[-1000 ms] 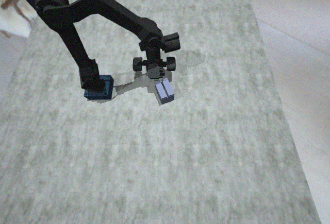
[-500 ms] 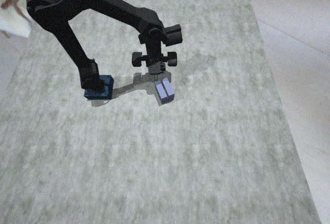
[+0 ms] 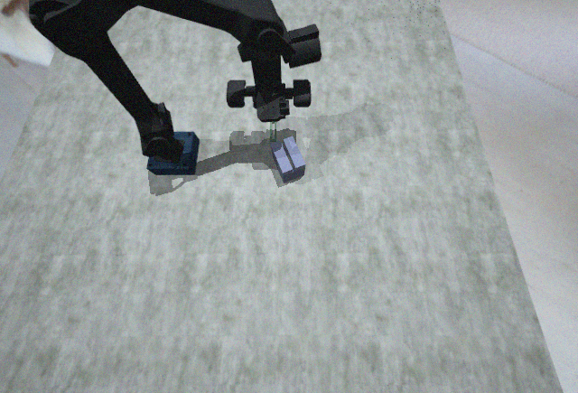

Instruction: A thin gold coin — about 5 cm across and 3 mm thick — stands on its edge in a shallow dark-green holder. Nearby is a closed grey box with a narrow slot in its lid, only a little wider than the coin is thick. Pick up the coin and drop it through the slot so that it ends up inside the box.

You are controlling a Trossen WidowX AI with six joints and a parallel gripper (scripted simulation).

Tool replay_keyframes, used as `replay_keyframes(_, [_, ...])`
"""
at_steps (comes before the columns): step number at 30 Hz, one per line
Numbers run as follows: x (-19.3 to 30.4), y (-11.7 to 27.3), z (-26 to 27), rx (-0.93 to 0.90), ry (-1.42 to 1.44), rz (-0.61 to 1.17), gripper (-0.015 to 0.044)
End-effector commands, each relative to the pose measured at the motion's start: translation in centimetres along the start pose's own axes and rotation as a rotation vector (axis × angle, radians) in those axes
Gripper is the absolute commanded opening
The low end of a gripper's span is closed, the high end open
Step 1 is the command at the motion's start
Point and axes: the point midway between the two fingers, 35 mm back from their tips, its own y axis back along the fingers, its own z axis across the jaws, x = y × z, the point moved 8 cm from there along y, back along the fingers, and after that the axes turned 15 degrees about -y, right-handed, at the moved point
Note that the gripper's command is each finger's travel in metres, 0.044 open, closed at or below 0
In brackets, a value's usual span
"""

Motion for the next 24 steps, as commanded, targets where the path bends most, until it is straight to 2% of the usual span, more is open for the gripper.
replay_keyframes(1, [-0.06, 1.27, -0.06, -0.013, -0.003, 0.003, 0.0000])
replay_keyframes(8, [-0.18, 2.18, -0.21, -0.012, 0.017, 0.003, 0.0000])
replay_keyframes(19, [-0.77, 2.21, -0.29, -0.013, 0.350, 0.001, 0.0000])
replay_keyframes(24, [-0.83, 2.22, -0.27, -0.013, 0.370, 0.000, 0.0000])
